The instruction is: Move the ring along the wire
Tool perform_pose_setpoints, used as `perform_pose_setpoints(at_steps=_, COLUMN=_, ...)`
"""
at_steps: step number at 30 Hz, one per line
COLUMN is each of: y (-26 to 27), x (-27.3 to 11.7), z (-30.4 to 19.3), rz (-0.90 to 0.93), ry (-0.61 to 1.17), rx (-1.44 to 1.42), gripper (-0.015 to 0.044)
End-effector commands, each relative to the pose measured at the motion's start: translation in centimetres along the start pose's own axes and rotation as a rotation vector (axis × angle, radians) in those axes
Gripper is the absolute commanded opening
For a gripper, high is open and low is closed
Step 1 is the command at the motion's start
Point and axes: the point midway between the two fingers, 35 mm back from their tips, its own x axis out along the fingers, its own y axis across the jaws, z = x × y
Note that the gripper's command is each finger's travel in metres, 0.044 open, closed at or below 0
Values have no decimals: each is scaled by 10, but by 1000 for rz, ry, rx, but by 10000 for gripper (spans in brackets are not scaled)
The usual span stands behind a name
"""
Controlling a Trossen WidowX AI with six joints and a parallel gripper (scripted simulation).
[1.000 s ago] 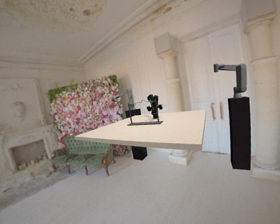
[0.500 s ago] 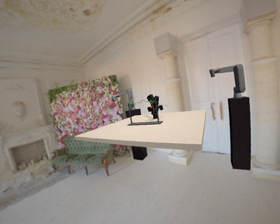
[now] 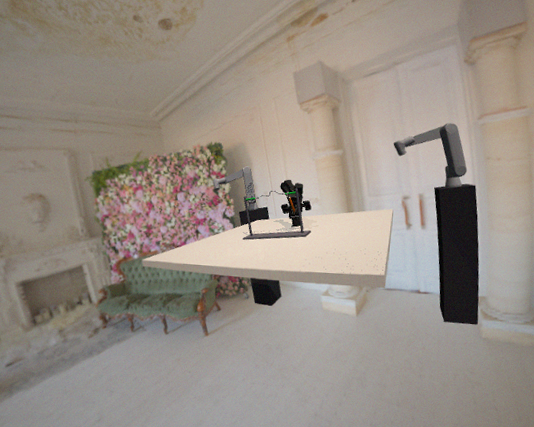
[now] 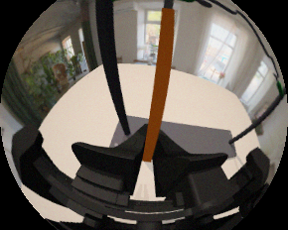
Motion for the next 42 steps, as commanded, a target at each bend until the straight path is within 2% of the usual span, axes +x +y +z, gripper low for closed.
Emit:
perform_pose_setpoints(at_steps=1, y=0, x=0, z=0, rz=-4, ry=0, rx=4, gripper=-150)
perform_pose_setpoints(at_steps=11, y=0, x=0, z=0, rz=-4, ry=0, rx=4, gripper=-150)
perform_pose_setpoints(at_steps=23, y=0, x=-2, z=0, rz=0, ry=1, rx=0, gripper=160)
perform_pose_setpoints(at_steps=38, y=0, x=-48, z=-1, rz=-4, ry=5, rx=4, gripper=160)
perform_pose_setpoints(at_steps=42, y=0, x=-50, z=-1, rz=-4, ry=5, rx=4, gripper=160)
